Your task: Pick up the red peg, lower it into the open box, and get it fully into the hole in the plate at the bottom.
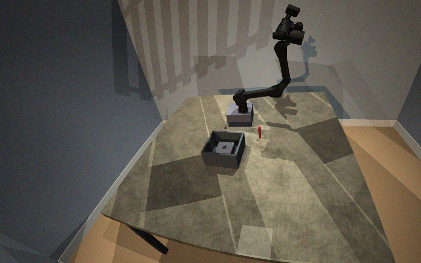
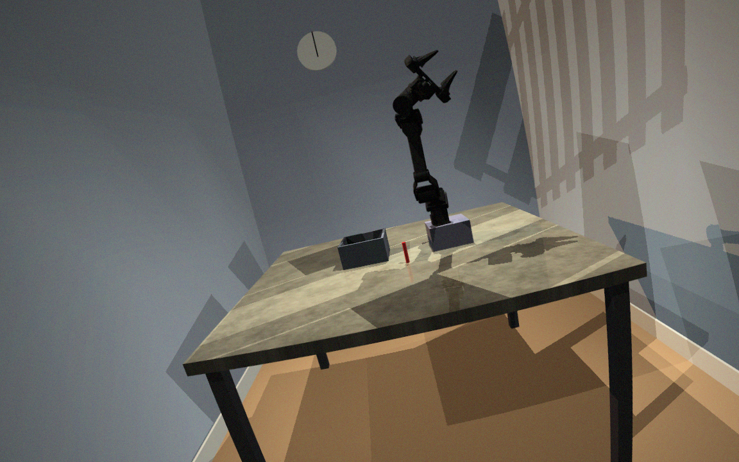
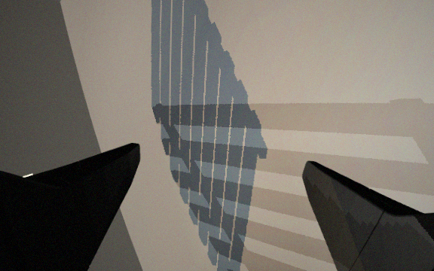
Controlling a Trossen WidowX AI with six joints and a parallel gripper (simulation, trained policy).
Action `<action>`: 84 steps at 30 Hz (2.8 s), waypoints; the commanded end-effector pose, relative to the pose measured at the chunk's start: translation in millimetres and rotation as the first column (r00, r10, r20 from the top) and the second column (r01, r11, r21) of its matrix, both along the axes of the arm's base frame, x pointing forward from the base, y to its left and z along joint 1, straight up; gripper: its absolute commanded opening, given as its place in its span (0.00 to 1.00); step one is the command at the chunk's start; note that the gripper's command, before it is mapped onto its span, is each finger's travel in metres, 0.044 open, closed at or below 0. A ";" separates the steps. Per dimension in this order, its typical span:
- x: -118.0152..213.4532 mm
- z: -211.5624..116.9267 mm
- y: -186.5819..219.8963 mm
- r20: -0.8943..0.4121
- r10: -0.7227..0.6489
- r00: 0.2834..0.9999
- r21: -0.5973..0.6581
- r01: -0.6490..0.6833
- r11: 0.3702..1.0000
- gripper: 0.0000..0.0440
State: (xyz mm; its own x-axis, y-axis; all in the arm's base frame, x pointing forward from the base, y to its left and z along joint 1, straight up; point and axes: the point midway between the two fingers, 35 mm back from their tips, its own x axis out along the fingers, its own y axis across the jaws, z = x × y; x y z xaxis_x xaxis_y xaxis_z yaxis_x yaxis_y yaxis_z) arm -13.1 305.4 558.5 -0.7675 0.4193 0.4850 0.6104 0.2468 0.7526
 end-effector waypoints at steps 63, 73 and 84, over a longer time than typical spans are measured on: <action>-3.0 -185.5 -546.9 0.508 0.303 0.806 0.727 -0.214 -0.652 1.00; 58.0 -242.2 -557.7 0.524 0.341 0.780 0.543 0.003 -0.840 1.00; 132.6 -298.6 -536.9 0.540 0.407 0.736 0.305 0.279 -0.911 1.00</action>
State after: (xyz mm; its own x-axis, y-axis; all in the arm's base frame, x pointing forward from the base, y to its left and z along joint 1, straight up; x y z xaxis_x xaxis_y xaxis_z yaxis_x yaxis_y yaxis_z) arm 97.3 -240.4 278.4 -0.1827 -0.7683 -0.6135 0.9824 -0.1181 -0.1446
